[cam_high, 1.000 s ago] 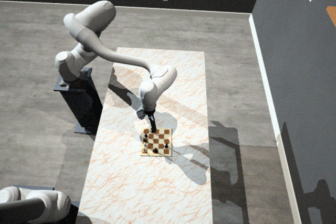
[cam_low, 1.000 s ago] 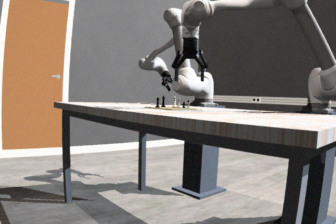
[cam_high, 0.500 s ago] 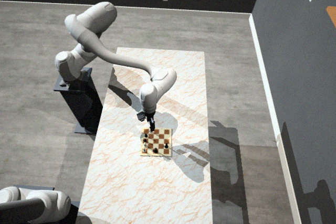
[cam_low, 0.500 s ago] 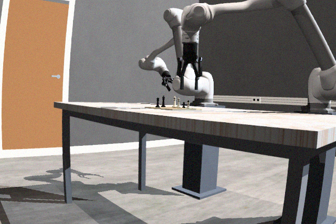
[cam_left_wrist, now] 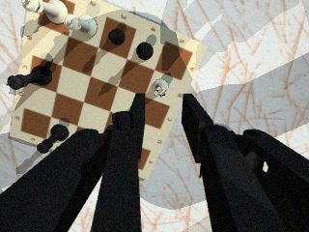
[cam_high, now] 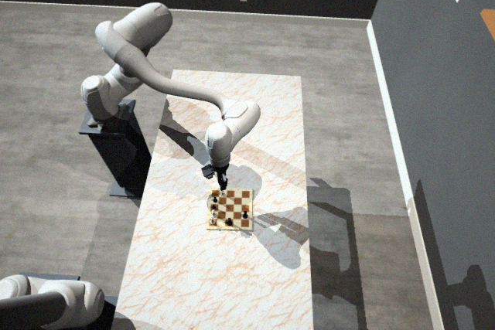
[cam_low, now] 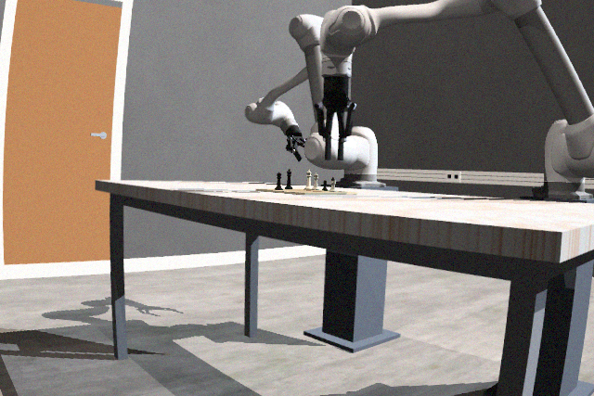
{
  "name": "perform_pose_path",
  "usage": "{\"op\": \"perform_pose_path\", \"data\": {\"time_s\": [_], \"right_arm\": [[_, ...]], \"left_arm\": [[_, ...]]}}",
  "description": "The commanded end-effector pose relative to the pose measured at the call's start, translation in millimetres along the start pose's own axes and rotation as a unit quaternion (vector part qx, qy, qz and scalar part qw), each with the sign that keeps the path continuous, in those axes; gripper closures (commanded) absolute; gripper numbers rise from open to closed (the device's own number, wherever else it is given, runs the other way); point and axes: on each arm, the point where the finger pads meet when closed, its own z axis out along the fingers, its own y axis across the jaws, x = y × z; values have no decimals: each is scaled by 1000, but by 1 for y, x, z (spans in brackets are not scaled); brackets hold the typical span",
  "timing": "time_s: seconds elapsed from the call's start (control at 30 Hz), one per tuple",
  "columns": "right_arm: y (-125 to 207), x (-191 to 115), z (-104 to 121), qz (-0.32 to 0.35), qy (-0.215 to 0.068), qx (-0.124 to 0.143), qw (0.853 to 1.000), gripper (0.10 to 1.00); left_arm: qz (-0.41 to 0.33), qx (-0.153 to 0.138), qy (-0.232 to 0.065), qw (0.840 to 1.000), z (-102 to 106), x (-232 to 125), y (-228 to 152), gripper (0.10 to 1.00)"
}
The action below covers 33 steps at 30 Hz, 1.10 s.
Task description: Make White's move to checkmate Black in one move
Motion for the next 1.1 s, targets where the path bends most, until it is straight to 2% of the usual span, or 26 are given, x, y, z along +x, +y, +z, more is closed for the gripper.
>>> {"op": "perform_pose_path", "data": {"time_s": [0.0, 0.4, 1.07], "right_arm": [[0, 0, 0, 0, 0, 0, 1000, 98], [0, 0, 0, 0, 0, 0, 1000, 98], [0, 0, 0, 0, 0, 0, 1000, 98]], "left_arm": [[0, 1, -1, 1000, -1, 0, 0, 799], [0, 1, -1, 1000, 5, 0, 0, 799], [0, 1, -1, 1000, 31, -1, -1, 799]]}}
